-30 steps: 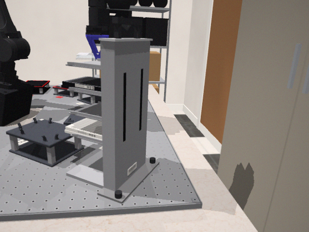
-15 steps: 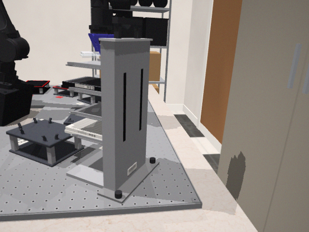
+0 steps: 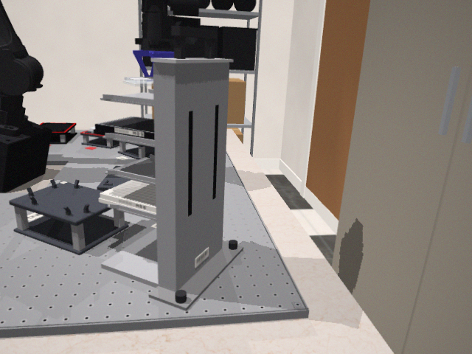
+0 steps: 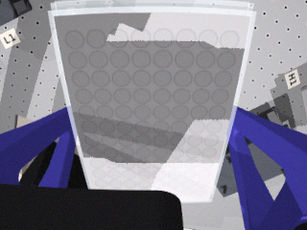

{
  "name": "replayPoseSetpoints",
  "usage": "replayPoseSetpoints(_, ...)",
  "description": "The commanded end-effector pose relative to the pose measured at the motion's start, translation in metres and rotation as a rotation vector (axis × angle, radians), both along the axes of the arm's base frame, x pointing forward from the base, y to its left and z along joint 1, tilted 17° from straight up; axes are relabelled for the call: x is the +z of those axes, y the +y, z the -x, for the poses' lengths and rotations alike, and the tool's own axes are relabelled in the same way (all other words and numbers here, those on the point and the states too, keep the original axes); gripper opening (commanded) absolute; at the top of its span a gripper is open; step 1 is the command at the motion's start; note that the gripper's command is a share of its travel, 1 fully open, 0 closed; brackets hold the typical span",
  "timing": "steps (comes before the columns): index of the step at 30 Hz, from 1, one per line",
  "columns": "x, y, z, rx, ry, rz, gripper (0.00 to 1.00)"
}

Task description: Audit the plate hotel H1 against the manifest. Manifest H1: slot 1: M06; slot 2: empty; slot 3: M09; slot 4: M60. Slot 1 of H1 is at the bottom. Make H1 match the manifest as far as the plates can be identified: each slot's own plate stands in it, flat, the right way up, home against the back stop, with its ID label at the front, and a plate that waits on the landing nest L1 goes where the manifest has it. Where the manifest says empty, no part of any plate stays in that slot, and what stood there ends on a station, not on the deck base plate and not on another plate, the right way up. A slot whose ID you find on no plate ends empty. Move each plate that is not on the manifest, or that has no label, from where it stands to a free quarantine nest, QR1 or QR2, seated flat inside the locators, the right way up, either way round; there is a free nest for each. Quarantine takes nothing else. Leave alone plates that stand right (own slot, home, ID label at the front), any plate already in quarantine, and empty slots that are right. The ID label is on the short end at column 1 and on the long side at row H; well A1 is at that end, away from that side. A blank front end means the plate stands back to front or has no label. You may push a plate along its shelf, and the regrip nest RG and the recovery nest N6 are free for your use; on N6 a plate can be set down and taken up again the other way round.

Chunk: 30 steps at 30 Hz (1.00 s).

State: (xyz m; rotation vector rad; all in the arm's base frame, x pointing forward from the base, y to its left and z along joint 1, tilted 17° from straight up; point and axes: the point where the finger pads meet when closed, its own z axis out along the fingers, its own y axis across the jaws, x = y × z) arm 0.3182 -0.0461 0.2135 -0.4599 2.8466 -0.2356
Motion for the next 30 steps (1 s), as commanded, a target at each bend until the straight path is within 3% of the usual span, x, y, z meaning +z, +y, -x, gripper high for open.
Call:
replayPoseSetpoints(1, -0.003, 0.012, -0.001, 0.074, 0.022, 0.016, 0.86)
replayPoseSetpoints(7, -0.001, 0.032, -0.005, 0.063, 0.012, 0.013, 0.86)
replayPoseSetpoints(14, 0.020, 0.050, -0.020, 0.063, -0.040, 0.011, 0.86)
replayPoseSetpoints(29, 0.016, 0.096, -0.031, 0.063, -0.043, 0.003, 0.86)
replayPoseSetpoints(30, 0.024, 0.099, -0.029, 0.063, -0.065, -0.003, 0.86)
